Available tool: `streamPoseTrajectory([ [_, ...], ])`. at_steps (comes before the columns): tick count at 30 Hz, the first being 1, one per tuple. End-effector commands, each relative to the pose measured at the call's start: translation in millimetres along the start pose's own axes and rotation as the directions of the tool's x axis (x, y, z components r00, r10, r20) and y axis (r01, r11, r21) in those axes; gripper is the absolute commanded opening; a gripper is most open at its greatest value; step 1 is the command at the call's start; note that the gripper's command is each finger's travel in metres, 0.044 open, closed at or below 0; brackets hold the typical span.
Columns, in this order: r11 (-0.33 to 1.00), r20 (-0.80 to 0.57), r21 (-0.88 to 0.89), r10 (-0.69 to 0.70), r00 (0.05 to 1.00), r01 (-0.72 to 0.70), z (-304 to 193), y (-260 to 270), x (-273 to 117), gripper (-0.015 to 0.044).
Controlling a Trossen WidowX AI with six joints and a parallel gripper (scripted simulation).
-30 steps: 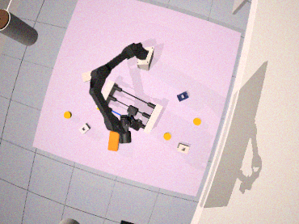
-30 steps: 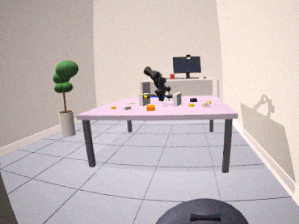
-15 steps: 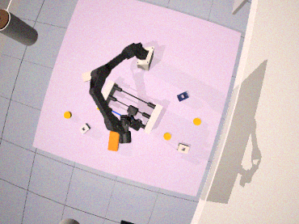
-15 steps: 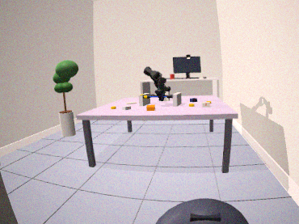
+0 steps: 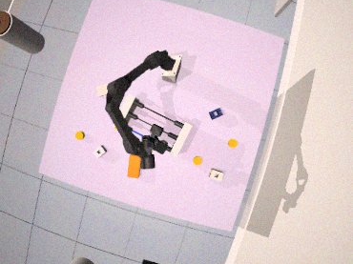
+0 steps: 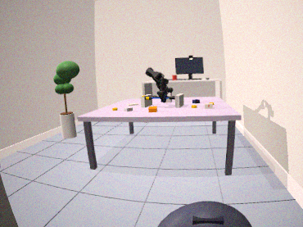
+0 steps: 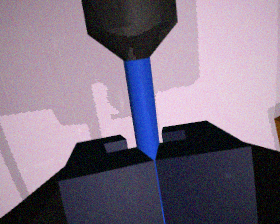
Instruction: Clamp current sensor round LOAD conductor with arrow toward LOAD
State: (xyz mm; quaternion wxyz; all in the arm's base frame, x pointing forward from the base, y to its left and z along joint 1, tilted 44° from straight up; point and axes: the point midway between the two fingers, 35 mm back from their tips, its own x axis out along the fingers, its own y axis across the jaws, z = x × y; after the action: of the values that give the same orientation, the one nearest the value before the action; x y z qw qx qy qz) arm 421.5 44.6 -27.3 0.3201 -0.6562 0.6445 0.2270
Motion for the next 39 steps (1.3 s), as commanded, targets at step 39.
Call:
streamPoseTrajectory([
  [39,0.933,0.029,0.004,-0.359,0.933,0.360,11.3,-7.7,1.7,0.0427],
])
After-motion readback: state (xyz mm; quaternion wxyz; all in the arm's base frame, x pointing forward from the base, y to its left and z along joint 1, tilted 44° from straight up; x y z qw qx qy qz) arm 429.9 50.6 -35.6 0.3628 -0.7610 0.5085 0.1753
